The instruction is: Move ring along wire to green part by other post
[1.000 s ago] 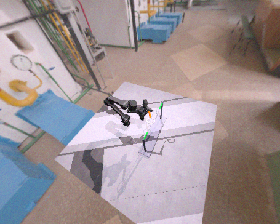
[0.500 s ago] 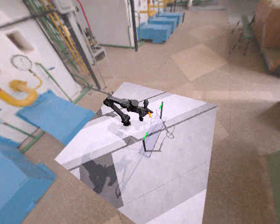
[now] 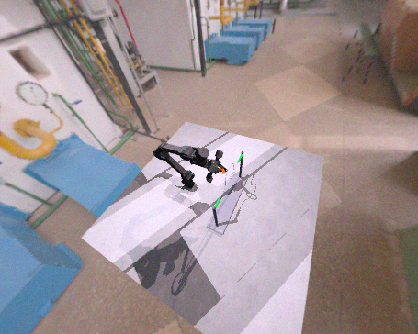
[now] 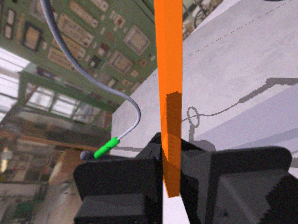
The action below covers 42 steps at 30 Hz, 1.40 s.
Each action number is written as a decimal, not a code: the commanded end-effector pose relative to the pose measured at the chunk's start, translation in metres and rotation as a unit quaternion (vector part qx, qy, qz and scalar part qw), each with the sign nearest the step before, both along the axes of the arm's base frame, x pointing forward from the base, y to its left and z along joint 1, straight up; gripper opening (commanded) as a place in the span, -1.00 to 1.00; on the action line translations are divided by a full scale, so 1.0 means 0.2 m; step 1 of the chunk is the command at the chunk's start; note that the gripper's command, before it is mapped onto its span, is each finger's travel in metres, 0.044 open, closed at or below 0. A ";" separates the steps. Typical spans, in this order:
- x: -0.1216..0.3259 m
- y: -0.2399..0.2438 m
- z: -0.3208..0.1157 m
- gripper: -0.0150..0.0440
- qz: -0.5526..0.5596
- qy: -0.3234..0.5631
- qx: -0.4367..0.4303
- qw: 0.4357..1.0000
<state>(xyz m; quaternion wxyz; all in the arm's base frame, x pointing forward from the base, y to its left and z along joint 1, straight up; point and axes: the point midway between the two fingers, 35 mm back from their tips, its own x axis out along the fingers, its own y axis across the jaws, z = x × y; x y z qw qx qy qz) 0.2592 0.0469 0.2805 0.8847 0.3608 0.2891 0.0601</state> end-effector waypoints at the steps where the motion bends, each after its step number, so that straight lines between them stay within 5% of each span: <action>1: 0.00 -0.01 0.00 -1.00 0.001 -0.003 -0.036 0.999; 42: 0.00 -0.20 -0.08 -1.00 -0.005 -0.006 -0.389 0.921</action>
